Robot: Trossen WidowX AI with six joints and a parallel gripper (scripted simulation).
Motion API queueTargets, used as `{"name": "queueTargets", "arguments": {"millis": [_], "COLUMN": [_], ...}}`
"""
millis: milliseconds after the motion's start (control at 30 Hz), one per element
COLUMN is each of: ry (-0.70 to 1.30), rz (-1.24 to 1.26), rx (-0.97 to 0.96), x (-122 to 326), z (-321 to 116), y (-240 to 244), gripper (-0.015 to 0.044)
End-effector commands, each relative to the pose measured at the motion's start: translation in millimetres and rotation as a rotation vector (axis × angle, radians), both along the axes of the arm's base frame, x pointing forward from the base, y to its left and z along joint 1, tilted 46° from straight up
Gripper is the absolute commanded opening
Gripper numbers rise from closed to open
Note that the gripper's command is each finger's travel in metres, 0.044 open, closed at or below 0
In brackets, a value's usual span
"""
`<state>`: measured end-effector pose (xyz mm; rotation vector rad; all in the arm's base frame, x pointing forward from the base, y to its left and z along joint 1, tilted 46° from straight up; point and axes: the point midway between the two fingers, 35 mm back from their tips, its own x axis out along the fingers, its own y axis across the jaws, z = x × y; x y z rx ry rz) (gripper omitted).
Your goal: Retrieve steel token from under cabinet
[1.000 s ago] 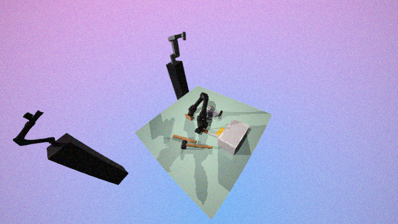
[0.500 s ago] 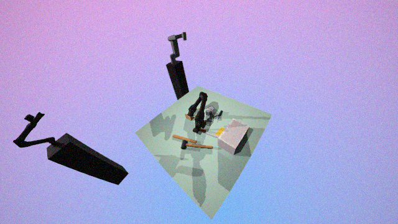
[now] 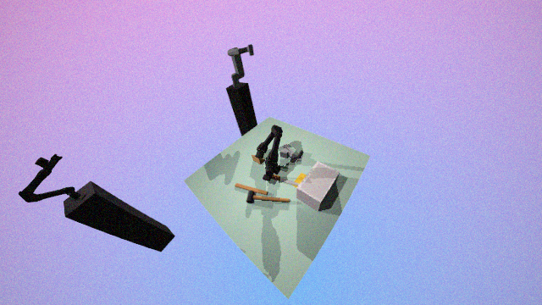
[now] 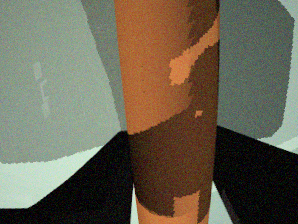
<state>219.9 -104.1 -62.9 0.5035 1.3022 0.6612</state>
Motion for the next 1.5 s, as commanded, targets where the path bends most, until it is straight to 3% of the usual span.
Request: {"name": "queueTargets", "arguments": {"millis": [0, 1467], "ry": [-0.022, -0.187], "rz": [0.024, 0.196], "rx": [-0.005, -0.033], "x": [0, 9], "z": [0, 16], "y": [0, 10], "gripper": [0.0, 0.0]}}
